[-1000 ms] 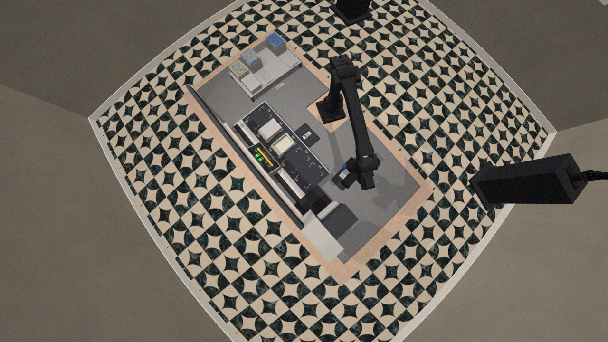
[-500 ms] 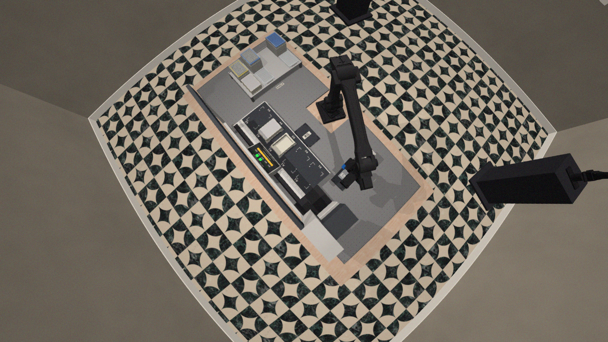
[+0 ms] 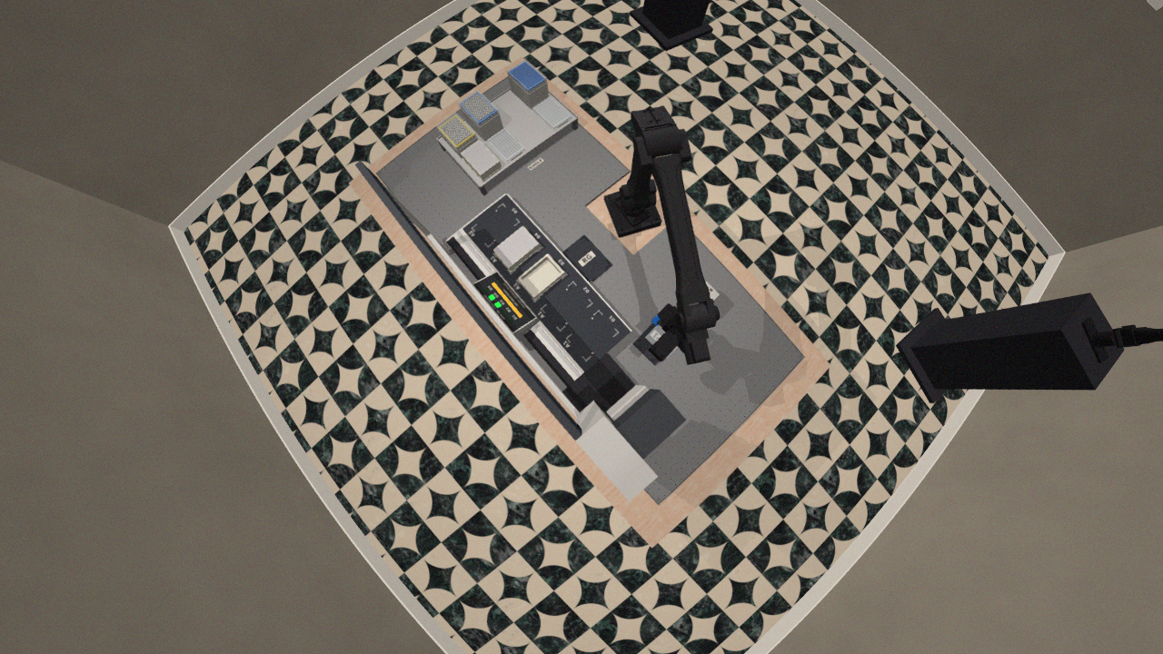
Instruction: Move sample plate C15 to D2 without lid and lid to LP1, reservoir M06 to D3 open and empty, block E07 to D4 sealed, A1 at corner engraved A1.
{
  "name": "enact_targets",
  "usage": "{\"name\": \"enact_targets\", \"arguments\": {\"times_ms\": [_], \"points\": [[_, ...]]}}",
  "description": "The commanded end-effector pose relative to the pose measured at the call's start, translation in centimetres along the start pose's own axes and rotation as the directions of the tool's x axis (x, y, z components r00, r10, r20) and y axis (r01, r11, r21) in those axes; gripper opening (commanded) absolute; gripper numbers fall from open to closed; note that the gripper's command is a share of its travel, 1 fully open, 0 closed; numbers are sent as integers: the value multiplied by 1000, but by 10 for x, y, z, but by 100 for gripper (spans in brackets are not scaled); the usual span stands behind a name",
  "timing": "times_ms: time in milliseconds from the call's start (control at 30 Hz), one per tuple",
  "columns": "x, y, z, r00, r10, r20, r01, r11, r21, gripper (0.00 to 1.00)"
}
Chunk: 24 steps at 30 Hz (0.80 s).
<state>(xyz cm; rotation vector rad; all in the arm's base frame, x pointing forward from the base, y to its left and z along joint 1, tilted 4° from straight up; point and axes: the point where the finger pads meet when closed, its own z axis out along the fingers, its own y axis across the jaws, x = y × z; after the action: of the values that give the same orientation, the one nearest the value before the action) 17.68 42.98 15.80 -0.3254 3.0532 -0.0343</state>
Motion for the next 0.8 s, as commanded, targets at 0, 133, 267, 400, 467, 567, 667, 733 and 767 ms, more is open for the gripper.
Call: {"name": "enact_targets", "arguments": {"times_ms": [0,133,267,400,467,567,667,733,767], "points": [[-11,1,8,1000,7,8,-7,1000,-4,0],[-11,1,15,1000,7,8,-7,1000,-4,0],[-11,1,18,1000,7,8,-7,1000,-4,0],[-11,1,25,1000,7,8,-7,1000,-4,0],[-11,1,28,1000,7,8,-7,1000,-4,0],[-11,1,33,1000,7,8,-7,1000,-4,0],[-11,1,38,1000,7,8,-7,1000,-4,0],[-11,1,41,1000,7,8,-7,1000,-4,0],[-11,1,43,1000,7,8,-7,1000,-4,0]]}}
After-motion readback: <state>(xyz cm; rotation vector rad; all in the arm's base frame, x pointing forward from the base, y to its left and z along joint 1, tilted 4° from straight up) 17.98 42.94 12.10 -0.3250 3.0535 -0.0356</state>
